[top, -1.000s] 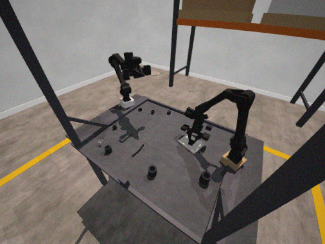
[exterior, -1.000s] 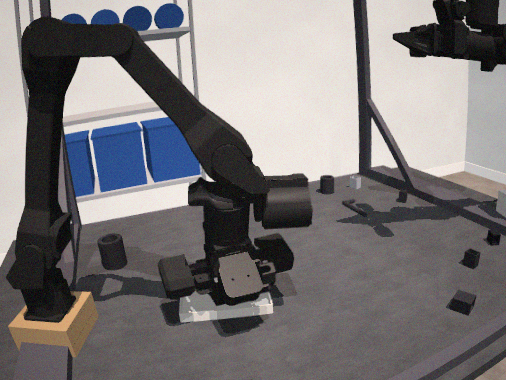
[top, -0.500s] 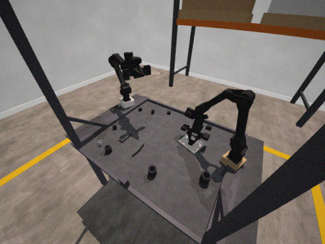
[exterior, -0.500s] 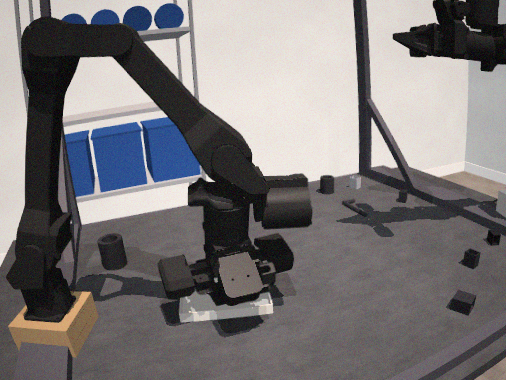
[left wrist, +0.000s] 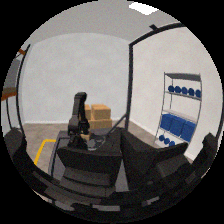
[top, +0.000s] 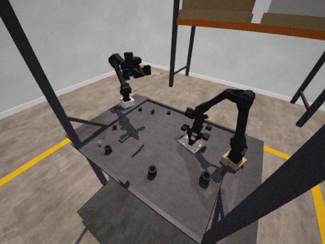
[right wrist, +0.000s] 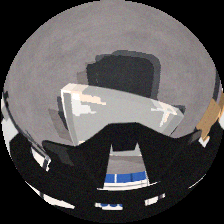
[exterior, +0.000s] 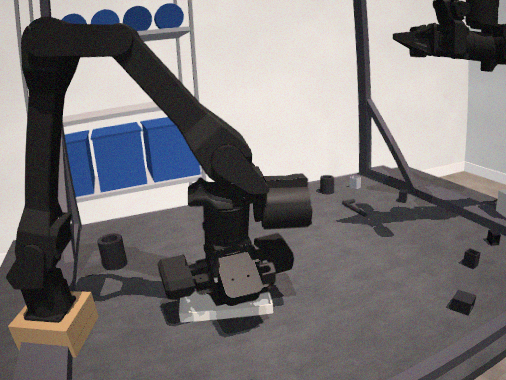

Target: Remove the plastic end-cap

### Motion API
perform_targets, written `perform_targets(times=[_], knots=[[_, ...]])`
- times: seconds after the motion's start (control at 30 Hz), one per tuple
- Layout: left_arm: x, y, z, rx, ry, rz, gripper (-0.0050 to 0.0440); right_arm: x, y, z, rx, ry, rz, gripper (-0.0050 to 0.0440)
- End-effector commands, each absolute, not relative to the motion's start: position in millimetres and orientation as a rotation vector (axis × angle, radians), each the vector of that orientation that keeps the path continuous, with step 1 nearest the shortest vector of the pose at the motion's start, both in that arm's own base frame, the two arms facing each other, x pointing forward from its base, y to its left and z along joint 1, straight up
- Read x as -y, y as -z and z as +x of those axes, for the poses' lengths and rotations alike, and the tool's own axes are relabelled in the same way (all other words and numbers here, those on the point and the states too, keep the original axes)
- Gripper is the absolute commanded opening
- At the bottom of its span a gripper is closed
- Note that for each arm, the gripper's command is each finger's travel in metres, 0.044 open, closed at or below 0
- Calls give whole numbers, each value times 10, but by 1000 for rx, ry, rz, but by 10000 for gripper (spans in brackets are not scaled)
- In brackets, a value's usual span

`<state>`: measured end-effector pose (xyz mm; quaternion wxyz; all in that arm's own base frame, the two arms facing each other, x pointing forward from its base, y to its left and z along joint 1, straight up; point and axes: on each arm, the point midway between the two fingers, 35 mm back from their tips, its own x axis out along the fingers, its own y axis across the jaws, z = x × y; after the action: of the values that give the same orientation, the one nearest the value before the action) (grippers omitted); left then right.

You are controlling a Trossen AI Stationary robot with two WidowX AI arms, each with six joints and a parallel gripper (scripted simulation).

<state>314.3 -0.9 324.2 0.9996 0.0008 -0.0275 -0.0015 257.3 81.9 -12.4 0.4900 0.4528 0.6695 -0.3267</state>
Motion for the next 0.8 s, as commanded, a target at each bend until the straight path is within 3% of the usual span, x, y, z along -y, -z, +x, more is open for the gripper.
perform_targets(times=[0.0, 0.2, 0.23, 0.77], knots=[[17, -3299, 3129, 69, 8, 0, 0, -831, 152, 2614, -1621, 777, 1101, 0], [17, -3299, 3129, 69, 8, 0, 0, -831, 152, 2614, -1621, 777, 1101, 0], [17, -3299, 3129, 69, 8, 0, 0, -831, 109, 2612, -1618, 773, 1105, 200], [17, -3299, 3129, 69, 8, 0, 0, -831, 109, 2612, -1618, 773, 1105, 200]])
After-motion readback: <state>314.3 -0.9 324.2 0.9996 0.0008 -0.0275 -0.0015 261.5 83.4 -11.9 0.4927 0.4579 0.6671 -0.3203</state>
